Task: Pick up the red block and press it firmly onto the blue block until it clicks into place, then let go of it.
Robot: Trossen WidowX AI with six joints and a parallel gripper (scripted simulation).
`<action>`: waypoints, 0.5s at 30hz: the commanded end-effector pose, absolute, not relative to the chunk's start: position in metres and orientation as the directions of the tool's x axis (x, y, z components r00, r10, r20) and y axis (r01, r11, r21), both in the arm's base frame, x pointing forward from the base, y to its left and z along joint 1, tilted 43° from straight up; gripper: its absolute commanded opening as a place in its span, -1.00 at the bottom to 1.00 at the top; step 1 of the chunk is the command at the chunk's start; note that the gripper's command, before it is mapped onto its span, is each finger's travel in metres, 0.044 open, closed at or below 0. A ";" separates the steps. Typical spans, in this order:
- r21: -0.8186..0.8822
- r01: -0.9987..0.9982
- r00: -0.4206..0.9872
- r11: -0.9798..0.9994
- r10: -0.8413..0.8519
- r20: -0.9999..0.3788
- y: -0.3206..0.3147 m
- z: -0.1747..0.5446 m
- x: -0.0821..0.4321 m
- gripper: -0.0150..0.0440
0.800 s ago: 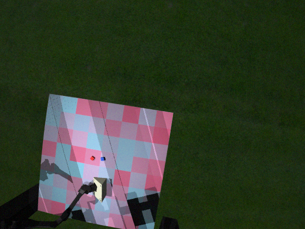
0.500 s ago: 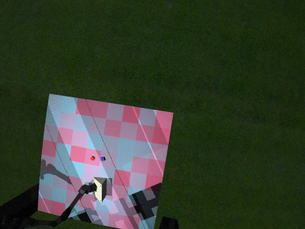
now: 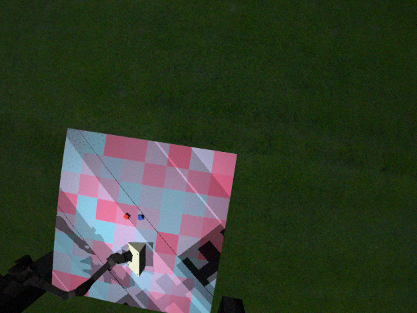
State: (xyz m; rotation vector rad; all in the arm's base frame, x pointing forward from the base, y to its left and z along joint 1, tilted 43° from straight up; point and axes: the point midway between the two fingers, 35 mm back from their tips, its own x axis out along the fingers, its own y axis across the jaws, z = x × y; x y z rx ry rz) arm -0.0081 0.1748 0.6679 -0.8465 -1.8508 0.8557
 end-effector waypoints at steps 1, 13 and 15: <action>-0.887 0.099 -0.256 0.450 0.873 0.415 0.201 0.655 0.032 1.00; -0.881 -0.436 0.090 0.182 0.983 0.159 0.258 0.554 0.176 1.00; -0.827 -0.537 0.150 0.163 0.984 0.097 0.260 0.529 0.202 1.00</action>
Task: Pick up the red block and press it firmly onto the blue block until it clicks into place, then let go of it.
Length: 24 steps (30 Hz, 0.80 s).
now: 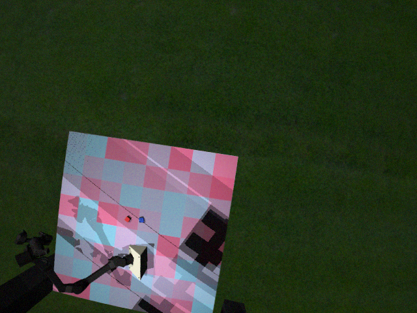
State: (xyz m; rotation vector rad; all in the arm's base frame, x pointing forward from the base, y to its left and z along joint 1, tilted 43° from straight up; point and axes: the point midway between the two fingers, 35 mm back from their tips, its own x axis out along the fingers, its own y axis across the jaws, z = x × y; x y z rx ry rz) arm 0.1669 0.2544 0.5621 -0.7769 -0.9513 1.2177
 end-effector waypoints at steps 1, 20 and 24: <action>-0.795 -0.586 0.179 0.159 0.982 0.064 0.260 0.517 0.214 1.00; 0.294 -0.780 0.295 0.553 0.738 -0.607 0.171 0.242 0.351 1.00; 0.497 -0.539 0.197 0.680 0.676 -0.710 0.137 0.186 0.346 1.00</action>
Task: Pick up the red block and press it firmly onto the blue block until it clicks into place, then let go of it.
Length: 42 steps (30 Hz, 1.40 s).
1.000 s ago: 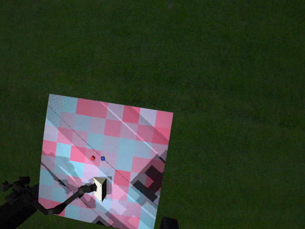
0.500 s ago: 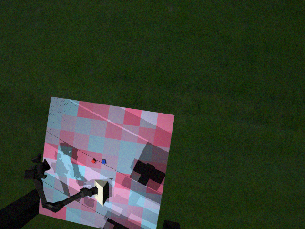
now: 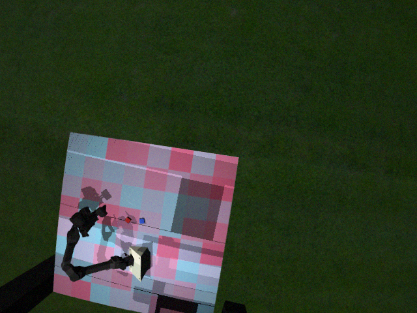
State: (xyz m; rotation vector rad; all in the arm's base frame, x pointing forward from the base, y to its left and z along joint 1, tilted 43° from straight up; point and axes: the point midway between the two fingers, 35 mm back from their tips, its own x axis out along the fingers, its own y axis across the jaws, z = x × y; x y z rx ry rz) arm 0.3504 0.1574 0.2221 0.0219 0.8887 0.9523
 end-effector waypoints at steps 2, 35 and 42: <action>0.578 -0.363 0.125 0.730 0.653 -0.746 0.118 0.158 0.337 1.00; 0.566 0.368 -0.174 0.738 0.652 -0.738 0.103 0.048 0.265 1.00; 0.566 0.368 -0.174 0.738 0.653 -0.738 0.110 0.039 0.263 1.00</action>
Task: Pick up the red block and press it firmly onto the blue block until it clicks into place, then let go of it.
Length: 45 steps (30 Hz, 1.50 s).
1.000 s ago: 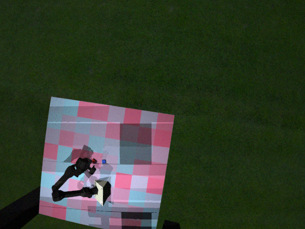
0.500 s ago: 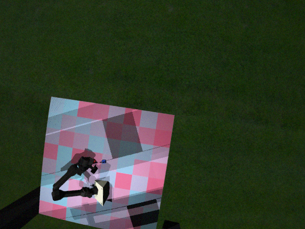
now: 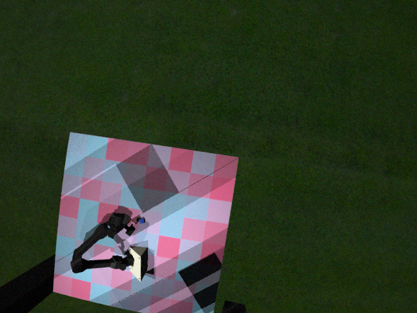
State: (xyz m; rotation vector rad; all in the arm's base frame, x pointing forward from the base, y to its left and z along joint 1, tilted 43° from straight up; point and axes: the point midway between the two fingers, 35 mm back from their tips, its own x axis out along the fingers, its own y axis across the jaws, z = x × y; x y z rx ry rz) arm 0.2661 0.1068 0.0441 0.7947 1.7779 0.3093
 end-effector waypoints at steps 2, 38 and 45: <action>0.566 0.368 -0.174 0.738 0.653 -0.737 0.113 0.037 0.263 1.00; 0.566 0.326 -0.137 0.757 0.630 -0.764 0.102 0.042 0.273 -0.49; 0.563 0.338 -0.137 0.754 0.631 -0.763 0.082 0.065 0.284 -0.49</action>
